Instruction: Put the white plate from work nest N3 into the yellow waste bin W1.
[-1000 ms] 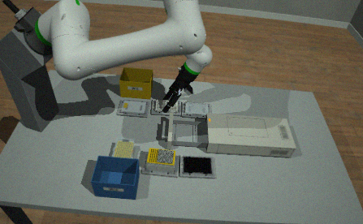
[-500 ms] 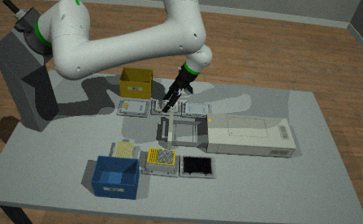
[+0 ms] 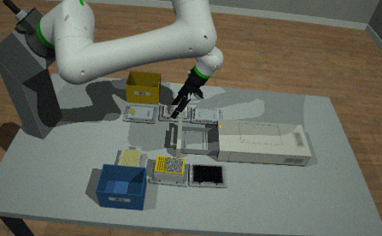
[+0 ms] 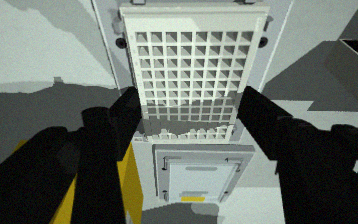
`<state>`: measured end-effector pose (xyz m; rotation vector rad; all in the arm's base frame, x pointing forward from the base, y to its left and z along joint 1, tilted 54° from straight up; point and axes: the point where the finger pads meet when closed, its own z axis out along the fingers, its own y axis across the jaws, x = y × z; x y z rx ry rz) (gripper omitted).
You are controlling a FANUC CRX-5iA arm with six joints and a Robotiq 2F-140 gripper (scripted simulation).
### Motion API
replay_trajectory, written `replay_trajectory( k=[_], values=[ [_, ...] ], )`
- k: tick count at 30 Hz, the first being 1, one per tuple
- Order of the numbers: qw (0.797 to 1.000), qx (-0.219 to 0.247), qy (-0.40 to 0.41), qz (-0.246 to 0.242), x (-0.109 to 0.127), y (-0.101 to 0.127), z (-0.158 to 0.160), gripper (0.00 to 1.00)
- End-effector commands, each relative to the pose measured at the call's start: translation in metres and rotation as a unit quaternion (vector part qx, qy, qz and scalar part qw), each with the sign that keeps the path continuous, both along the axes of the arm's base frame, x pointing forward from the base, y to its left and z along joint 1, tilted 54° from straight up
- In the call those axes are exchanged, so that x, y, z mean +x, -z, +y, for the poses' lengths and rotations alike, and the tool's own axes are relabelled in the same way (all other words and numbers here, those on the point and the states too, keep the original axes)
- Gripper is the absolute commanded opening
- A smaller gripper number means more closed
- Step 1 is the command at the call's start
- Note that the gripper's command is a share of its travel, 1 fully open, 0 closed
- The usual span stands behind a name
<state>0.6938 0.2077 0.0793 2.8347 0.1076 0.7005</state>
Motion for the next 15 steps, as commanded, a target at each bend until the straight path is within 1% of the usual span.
replay_trajectory(
  k=[1,15],
  values=[
    [1.000,0.000,0.000,-0.001,-0.0005,-0.0012,0.0006,0.10],
    [1.000,0.000,0.000,-0.001,-0.0037,-0.0036,0.0011,0.10]
  ],
)
